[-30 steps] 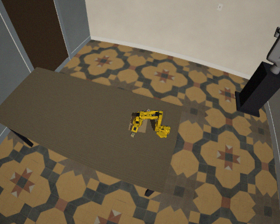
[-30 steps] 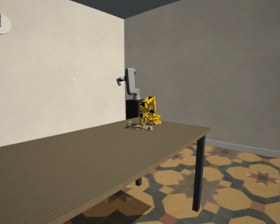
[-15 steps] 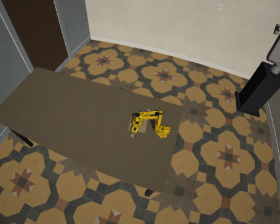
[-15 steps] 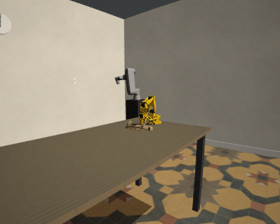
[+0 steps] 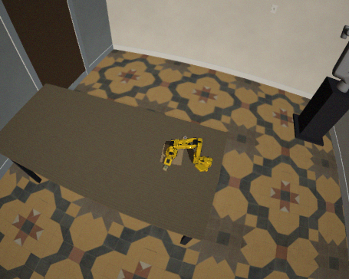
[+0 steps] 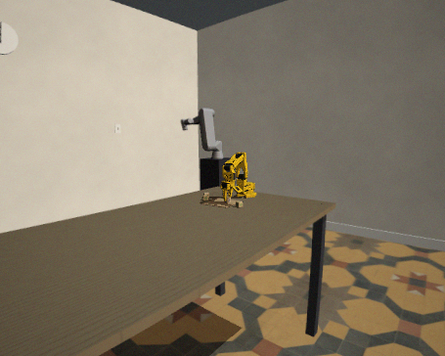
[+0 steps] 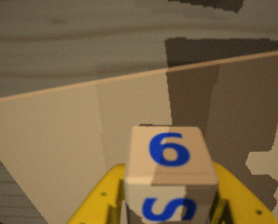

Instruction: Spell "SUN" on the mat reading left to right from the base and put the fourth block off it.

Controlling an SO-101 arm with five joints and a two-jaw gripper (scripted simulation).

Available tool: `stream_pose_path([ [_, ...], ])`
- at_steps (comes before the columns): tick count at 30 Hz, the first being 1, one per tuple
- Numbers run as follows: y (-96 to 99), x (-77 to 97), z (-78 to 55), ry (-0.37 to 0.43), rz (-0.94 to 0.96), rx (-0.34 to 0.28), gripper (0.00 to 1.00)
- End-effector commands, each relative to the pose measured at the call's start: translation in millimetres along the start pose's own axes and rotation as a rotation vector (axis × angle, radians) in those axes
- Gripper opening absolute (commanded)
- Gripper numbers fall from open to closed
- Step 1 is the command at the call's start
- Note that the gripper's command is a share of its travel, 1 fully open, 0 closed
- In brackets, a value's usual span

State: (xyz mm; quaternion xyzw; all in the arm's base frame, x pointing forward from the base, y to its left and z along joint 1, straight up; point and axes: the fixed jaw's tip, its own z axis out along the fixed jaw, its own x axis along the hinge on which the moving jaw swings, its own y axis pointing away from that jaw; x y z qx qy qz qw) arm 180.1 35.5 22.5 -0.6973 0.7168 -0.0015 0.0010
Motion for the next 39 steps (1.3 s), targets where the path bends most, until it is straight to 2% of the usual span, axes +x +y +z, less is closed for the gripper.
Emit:
stream_pose_path([
  [1,-8.8,-2.1,-8.0,-0.016,0.005,0.067,0.0],
  [13,-8.9,-2.1,-5.7,-0.016,0.005,0.067,0.0],
  [23,-8.9,-2.1,-5.7,-0.016,0.005,0.067,0.13],
  [33,-8.9,-2.1,-5.7,-0.016,0.005,0.067,0.15],
  [39,-8.9,-2.1,-5.7,-0.016,0.005,0.067,0.19],
])
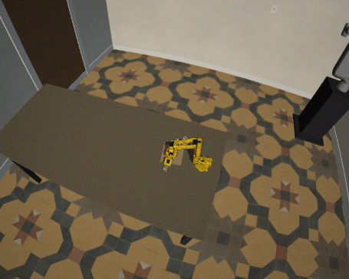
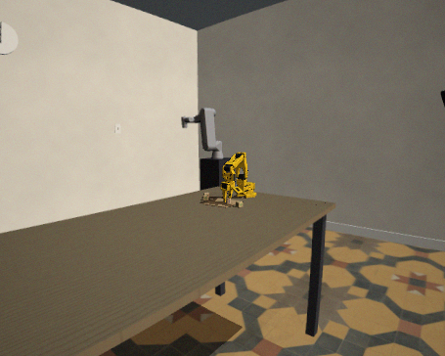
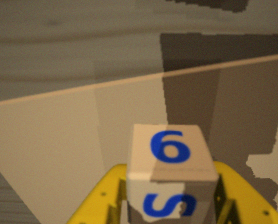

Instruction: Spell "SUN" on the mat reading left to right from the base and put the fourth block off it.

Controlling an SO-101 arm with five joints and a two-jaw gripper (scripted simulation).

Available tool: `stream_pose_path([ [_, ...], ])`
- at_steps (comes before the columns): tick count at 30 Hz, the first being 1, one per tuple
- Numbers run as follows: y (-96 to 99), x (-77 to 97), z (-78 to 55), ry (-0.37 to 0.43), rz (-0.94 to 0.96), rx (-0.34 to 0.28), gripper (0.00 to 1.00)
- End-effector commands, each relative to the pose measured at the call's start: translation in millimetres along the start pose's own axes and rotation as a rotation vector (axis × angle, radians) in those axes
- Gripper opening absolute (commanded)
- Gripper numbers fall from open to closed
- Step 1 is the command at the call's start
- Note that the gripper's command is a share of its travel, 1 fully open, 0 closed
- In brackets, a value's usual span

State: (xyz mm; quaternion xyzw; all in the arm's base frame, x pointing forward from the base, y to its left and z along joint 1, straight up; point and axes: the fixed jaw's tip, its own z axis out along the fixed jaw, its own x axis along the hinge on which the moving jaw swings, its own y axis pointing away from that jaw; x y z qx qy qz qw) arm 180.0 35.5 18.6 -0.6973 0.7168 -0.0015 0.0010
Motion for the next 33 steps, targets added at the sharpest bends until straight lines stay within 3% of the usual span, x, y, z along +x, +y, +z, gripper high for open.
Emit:
stream_pose_path([
  [1,-9.0,-2.1,-9.5,-0.016,0.005,0.066,0.2],
  [15,-9.0,-2.1,-9.5,-0.016,0.005,0.066,0.32],
  [26,-9.1,-2.1,-10.0,-0.016,0.005,0.066,0.33],
  [33,-10.3,-2.4,-21.9,-0.016,0.005,0.066,0.33],
])
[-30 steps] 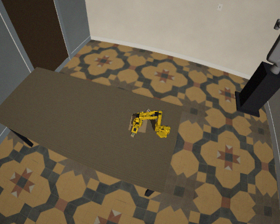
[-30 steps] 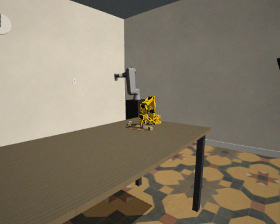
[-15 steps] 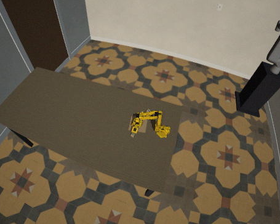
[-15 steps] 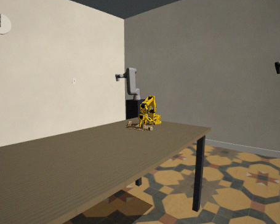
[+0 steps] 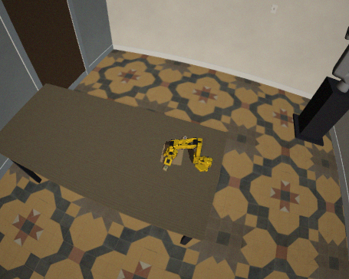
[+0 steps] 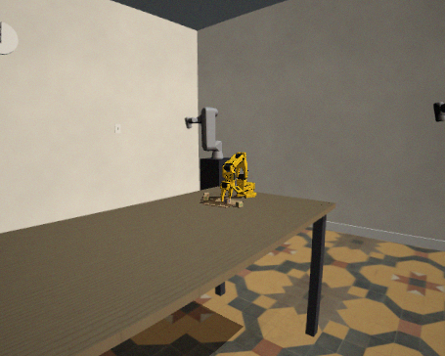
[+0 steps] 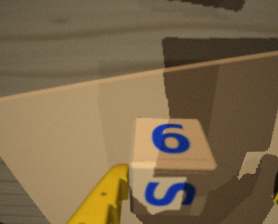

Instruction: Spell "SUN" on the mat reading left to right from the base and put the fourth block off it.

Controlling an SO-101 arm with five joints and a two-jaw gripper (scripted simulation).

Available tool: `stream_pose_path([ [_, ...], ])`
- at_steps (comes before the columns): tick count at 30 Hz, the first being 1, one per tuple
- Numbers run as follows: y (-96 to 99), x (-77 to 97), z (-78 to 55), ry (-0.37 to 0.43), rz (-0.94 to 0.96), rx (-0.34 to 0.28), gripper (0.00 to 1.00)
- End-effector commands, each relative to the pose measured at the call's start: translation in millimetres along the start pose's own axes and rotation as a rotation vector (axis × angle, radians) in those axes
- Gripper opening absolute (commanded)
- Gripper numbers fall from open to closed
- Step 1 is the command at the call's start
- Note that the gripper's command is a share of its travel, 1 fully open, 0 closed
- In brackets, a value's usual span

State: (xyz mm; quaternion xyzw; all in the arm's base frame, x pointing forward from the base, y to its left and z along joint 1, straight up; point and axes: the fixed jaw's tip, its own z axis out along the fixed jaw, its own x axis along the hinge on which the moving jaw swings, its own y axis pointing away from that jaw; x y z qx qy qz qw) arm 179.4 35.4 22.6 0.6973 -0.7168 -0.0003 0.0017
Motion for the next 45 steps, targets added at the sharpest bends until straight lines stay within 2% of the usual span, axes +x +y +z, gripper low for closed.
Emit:
stream_pose_path([
  [1,-10.9,-2.5,-21.1,-0.018,0.005,0.073,0.33],
  [5,-10.6,-2.4,-35.5,-0.018,0.005,0.073,0.33],
  [7,-10.6,-2.4,-35.5,-0.018,0.005,0.073,0.33],
  [13,-7.8,-1.8,-55.9,-0.018,0.005,0.073,0.33],
  [17,-6.0,-1.4,-63.6,-0.018,0.005,0.073,0.33],
  [45,-5.7,-1.3,-67.3,-0.02,0.005,0.082,0.33],
])
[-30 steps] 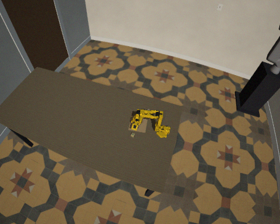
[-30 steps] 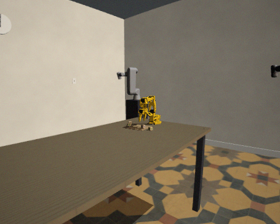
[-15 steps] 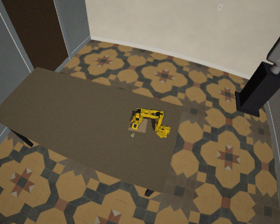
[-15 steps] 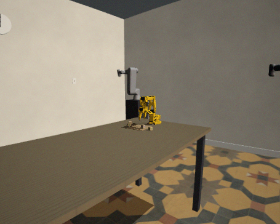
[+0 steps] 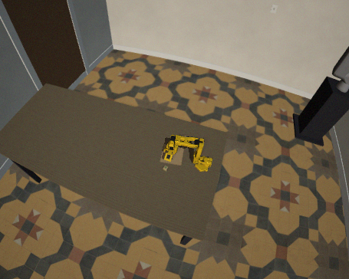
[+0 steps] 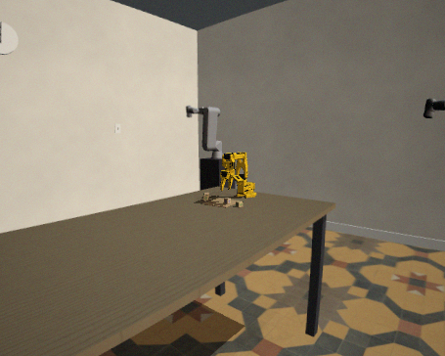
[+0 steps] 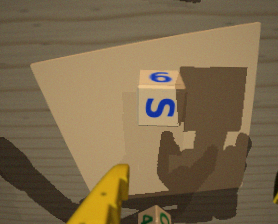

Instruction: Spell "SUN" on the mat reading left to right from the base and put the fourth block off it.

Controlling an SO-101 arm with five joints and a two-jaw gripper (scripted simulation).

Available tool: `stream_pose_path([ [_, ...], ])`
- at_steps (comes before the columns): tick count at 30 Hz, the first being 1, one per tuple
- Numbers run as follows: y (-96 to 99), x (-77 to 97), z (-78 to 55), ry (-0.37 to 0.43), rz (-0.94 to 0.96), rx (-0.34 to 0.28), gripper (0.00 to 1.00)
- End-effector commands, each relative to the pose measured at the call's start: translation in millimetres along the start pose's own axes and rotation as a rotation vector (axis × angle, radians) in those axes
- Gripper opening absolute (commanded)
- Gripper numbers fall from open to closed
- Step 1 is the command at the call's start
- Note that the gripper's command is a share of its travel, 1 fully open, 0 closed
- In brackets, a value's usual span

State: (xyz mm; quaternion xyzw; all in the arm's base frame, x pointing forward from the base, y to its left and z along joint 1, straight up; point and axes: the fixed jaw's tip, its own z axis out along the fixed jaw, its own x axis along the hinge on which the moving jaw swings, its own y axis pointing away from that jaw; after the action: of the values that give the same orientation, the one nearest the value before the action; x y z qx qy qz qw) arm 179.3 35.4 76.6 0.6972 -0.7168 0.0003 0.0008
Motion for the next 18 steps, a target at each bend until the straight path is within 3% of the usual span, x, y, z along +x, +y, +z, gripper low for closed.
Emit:
stream_pose_path([
  [1,-6.2,-1.5,-14.6,-0.021,0.005,0.088,0.33],
  [5,-7.7,-1.7,-24.7,-0.035,0.005,0.151,0.33],
  [11,-8.3,-1.9,-51.9,-0.071,0.005,0.315,0.32],
  [13,-8.3,-1.9,-51.9,-0.071,0.005,0.315,0.32],
  [18,-5.3,-1.2,-75.0,-0.103,0.005,0.457,0.32],
])
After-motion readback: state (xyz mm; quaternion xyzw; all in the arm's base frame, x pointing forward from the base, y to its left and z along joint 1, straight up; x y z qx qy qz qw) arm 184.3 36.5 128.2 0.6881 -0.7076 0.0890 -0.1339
